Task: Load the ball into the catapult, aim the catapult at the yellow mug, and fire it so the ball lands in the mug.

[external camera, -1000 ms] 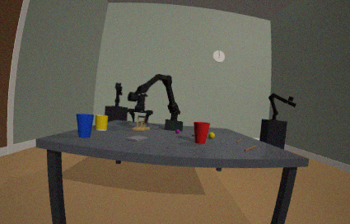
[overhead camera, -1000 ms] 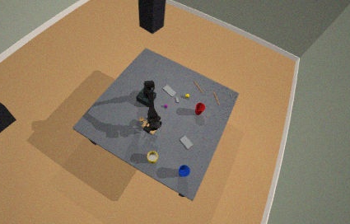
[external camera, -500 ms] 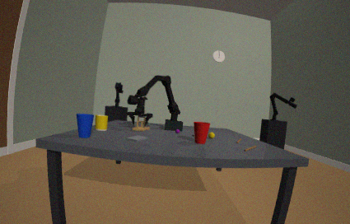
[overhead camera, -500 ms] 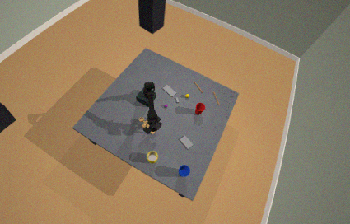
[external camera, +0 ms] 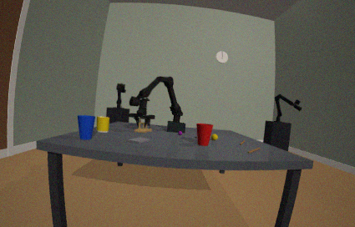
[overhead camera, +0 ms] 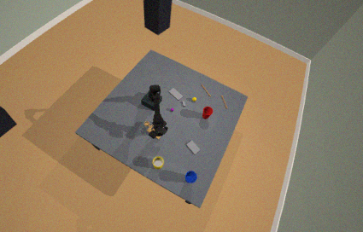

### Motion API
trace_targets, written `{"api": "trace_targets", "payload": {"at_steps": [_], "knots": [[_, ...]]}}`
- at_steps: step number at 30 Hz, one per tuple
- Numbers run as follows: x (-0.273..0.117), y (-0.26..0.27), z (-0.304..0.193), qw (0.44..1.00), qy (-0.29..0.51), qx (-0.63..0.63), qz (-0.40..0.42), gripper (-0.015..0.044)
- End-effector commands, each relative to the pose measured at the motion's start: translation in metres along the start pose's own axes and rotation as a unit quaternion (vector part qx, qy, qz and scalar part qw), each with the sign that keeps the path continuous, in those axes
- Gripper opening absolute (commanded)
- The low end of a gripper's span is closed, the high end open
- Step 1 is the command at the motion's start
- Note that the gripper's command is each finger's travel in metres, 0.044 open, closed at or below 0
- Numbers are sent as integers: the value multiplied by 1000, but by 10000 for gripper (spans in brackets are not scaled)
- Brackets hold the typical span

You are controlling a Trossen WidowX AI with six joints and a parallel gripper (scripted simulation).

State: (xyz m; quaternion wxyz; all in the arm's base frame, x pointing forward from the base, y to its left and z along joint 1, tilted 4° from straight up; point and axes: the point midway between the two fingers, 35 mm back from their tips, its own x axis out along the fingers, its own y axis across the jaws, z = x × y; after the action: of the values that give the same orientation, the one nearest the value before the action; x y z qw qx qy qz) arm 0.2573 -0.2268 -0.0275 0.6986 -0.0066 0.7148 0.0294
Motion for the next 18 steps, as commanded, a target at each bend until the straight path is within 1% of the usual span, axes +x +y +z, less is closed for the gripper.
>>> {"api": "trace_targets", "payload": {"at_steps": [1,2,3,6,8,12,18], "knots": [[0,0,0,1000,0,0,-1,118],[0,0,0,1000,0,0,-1,111],[-3,0,0,1000,0,0,-1,85],[-39,-1,1,1000,0,0,0,6],[-50,0,0,1000,0,0,0,0],[-50,0,0,1000,0,12,0,0],[-49,-1,0,994,0,112,0,0]]}}
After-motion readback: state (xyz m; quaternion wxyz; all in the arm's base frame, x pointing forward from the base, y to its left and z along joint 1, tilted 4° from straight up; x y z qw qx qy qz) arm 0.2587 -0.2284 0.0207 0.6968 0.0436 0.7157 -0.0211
